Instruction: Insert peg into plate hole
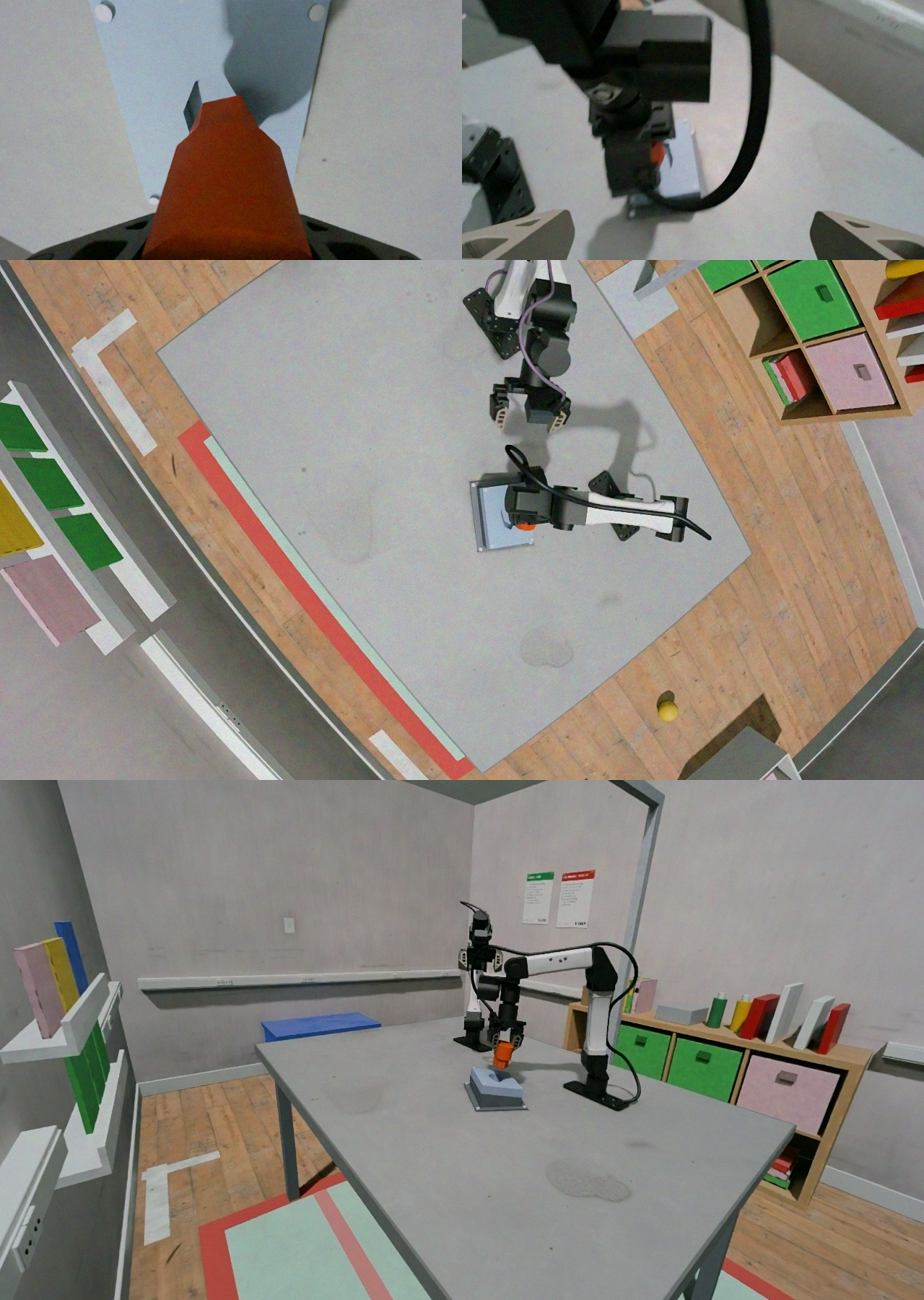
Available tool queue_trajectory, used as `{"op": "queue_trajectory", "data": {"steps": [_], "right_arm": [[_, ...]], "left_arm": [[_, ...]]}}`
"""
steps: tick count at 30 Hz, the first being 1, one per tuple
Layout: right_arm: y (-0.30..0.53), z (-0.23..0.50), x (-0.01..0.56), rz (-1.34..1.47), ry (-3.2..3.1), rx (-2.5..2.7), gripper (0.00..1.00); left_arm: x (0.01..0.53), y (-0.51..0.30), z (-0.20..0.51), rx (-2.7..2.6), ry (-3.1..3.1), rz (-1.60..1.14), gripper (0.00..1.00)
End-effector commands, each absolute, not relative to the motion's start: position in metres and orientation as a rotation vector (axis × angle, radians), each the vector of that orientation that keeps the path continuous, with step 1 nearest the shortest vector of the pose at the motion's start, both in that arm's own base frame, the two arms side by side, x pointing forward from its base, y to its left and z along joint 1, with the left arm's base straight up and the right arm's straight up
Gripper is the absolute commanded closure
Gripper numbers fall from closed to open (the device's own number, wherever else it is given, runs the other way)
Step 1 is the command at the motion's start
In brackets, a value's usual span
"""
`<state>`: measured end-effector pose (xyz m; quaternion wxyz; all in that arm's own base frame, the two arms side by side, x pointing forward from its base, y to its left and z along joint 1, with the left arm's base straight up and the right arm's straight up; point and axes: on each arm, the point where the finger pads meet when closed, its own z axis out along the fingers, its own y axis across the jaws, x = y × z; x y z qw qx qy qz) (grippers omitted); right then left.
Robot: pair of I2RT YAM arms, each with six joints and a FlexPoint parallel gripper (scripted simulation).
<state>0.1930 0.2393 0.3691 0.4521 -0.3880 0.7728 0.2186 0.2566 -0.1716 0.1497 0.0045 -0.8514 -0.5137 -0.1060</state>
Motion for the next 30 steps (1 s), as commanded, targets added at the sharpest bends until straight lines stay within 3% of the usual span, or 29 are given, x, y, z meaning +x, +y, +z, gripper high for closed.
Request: {"op": "queue_trajectory", "data": {"steps": [1,8,30], "right_arm": [[0.238,0.362,0.175,0.523,1.992,-1.002,0.00],[0.247,0.368,0.151,0.565,1.964,-1.093,0.00],[0.250,0.372,0.150,0.580,1.946,-1.092,0.00]], "left_arm": [[0.265,-0.173,0.168,-2.698,-1.678,-0.438,0.66],[0.274,-0.175,0.170,-2.709,-1.679,-0.450,0.66],[0.274,-0.170,0.129,-2.672,-1.651,-0.417,0.66]]}}
